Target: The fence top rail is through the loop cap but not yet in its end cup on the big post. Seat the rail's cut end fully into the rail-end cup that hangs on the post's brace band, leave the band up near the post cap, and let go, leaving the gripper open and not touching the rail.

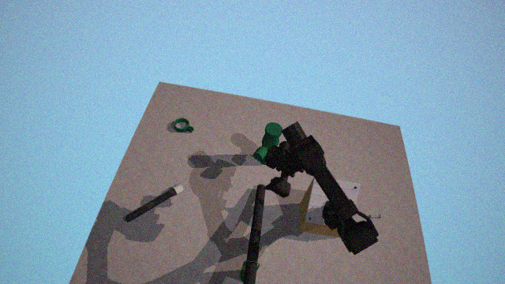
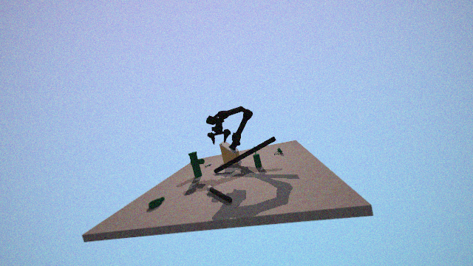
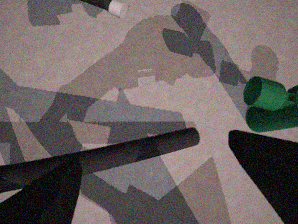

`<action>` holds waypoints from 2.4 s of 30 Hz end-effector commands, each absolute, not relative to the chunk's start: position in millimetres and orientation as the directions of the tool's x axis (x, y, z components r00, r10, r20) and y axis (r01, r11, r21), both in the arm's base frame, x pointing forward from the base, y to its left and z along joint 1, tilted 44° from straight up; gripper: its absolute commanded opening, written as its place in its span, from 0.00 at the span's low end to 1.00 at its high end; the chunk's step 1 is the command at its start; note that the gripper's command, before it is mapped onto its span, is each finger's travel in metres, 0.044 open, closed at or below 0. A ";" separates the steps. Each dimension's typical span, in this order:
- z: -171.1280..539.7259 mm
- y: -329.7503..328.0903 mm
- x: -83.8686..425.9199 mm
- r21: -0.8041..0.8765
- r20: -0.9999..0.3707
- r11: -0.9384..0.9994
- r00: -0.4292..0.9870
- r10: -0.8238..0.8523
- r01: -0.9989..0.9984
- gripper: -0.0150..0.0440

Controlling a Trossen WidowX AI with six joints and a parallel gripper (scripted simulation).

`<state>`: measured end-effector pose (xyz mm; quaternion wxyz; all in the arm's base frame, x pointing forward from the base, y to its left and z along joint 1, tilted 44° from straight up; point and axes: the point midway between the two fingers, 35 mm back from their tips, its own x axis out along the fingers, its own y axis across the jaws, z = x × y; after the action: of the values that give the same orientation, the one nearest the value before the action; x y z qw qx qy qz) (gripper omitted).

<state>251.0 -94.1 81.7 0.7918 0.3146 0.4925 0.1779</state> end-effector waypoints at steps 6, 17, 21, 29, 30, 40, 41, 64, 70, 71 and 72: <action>46.1 -133.1 266.8 0.418 -0.703 0.834 0.453 0.548 -0.360 1.00; -33.2 -188.7 279.0 -0.127 -0.772 0.553 0.432 0.466 -0.824 1.00; -34.0 -189.2 279.1 -0.132 -0.773 0.548 0.432 0.466 -0.826 1.00; -34.0 -189.2 279.1 -0.132 -0.773 0.548 0.432 0.466 -0.826 1.00; -34.0 -189.2 279.1 -0.132 -0.773 0.548 0.432 0.466 -0.826 1.00; -75.9 -150.2 277.2 -0.132 -0.771 0.548 0.433 0.467 -0.826 1.00; -77.2 -148.7 277.0 -0.132 -0.771 0.548 0.433 0.467 -0.826 1.00; -99.3 -136.6 290.8 -0.132 -0.772 0.548 0.433 0.466 -0.826 1.00; -106.8 -131.9 295.2 -0.133 -0.771 0.548 0.433 0.466 -0.826 1.00; -108.1 -131.1 296.0 -0.133 -0.771 0.548 0.433 0.466 -0.826 1.00; -109.3 -130.3 296.7 -0.133 -0.771 0.548 0.433 0.467 -0.826 1.00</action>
<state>294.6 -133.9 -105.3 0.8057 -0.2581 0.3519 0.4006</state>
